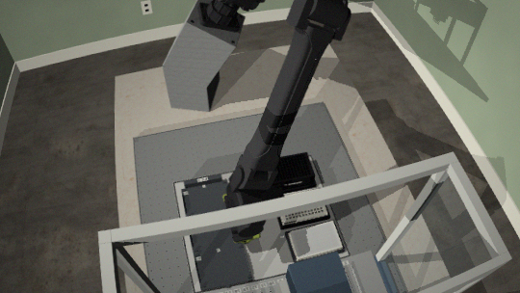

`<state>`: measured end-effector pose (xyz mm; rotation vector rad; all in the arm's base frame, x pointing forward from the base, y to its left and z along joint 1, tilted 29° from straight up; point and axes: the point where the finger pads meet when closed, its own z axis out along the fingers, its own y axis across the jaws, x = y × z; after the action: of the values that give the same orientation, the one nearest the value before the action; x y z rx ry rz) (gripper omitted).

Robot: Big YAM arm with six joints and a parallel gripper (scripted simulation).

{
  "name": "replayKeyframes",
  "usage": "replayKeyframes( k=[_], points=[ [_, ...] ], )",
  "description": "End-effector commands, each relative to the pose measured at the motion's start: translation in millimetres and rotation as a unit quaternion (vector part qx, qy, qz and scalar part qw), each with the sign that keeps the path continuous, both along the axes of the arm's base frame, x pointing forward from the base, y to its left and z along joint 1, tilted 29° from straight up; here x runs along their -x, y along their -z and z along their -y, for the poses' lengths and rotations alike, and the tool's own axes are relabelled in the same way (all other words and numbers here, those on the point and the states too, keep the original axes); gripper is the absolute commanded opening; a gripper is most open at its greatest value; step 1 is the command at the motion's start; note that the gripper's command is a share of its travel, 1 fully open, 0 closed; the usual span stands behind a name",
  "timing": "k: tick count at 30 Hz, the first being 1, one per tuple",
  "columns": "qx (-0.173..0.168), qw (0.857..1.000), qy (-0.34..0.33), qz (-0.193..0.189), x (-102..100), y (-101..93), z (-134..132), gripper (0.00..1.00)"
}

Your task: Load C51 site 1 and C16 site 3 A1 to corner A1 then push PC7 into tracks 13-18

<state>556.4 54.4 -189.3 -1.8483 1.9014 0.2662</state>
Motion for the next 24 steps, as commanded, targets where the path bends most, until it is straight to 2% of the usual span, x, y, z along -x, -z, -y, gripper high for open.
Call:
replayKeyframes(
  k=[1,24],
  points=[
    [0.004,1.0,0.017,0.006,-11.6,-3.1,26.8,1.0],
    [0.004,1.0,0.018,0.006,-11.8,-0.2,33.3,1.0]
  ],
)
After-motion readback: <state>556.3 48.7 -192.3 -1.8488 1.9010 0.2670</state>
